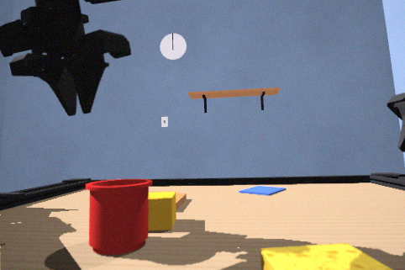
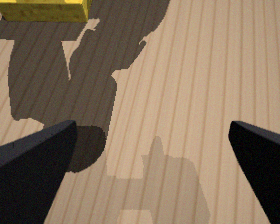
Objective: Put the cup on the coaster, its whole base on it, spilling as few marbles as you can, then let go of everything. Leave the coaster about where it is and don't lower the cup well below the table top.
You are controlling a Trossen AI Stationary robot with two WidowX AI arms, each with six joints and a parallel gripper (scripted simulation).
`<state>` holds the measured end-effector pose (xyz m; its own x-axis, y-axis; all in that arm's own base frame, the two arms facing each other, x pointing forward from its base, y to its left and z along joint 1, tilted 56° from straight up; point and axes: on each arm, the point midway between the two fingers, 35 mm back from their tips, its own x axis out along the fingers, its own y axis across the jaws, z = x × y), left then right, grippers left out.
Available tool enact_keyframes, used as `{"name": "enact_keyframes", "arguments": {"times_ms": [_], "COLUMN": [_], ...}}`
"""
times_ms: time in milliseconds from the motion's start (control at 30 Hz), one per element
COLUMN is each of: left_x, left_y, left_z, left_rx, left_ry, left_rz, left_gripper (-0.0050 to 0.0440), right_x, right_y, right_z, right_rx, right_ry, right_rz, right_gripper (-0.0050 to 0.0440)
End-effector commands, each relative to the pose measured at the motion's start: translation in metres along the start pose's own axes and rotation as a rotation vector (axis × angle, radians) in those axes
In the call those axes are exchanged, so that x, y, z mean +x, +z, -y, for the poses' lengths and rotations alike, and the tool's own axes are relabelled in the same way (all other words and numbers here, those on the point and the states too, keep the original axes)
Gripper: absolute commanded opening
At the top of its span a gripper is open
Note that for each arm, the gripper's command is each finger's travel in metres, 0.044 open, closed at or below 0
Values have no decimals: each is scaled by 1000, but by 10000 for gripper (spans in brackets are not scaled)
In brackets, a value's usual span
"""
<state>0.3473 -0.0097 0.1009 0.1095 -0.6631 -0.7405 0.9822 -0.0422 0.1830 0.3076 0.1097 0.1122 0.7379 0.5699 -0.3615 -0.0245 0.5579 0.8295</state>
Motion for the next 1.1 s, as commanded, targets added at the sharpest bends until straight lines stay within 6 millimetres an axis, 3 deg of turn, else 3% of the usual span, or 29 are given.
{"name": "enact_keyframes", "arguments": {"times_ms": [0,200,267,1067], "left_x": [1,4,4,22], "left_y": [2,4,4,14], "left_z": [-12,-26,-26,-76], "left_rx": [-201,-460,-460,-1514], "left_ry": [2,-4,-4,-91], "left_rz": [9,30,30,90], "left_gripper": [135,135,135,135], "right_x": [0,0,0,0], "right_y": [0,0,0,0], "right_z": [0,0,0,0], "right_rx": [-2,-2,-2,-5], "right_ry": [-1,-2,-2,-3], "right_rz": [0,0,0,-1], "right_gripper": [400,400,400,400]}}
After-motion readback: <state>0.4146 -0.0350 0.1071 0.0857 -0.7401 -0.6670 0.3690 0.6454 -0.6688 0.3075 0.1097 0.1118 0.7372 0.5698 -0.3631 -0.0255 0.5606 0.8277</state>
